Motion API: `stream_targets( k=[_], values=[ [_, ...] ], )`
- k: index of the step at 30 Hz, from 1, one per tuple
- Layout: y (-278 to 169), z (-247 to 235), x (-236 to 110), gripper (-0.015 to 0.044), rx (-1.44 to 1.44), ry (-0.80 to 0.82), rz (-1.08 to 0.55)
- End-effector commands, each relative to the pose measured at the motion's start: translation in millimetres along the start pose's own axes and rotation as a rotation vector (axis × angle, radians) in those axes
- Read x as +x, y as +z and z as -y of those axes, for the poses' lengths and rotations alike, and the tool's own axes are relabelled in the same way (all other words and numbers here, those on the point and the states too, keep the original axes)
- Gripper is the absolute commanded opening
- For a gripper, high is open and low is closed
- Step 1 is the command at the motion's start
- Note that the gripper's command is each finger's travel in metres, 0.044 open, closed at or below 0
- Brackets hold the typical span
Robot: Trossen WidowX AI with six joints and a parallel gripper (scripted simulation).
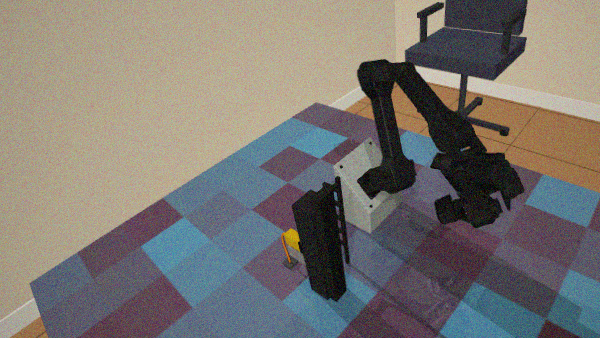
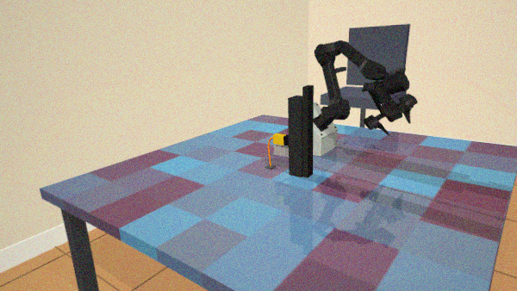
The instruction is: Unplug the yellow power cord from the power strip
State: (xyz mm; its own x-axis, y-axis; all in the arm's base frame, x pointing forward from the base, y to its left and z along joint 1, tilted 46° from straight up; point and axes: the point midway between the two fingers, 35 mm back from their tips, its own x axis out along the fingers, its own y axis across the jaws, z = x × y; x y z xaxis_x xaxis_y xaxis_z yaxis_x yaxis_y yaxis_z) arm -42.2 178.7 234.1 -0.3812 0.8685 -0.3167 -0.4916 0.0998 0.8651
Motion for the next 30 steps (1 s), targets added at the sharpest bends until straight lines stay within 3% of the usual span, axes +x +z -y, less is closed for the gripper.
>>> stream_targets(
  k=[1, 9, 20, 30],
  values=[
    [0, 0, 0, 0.0374, -0.001, -0.002, 0.001],
    [47, 7, -4, 0.0164, -0.026, -0.144, 0.145],
    [142, 50, -32, 0.016, 0.005, -0.421, 0.382],
    [211, 109, -93, 0.016, 0.102, -0.668, 0.544]
  ],
)
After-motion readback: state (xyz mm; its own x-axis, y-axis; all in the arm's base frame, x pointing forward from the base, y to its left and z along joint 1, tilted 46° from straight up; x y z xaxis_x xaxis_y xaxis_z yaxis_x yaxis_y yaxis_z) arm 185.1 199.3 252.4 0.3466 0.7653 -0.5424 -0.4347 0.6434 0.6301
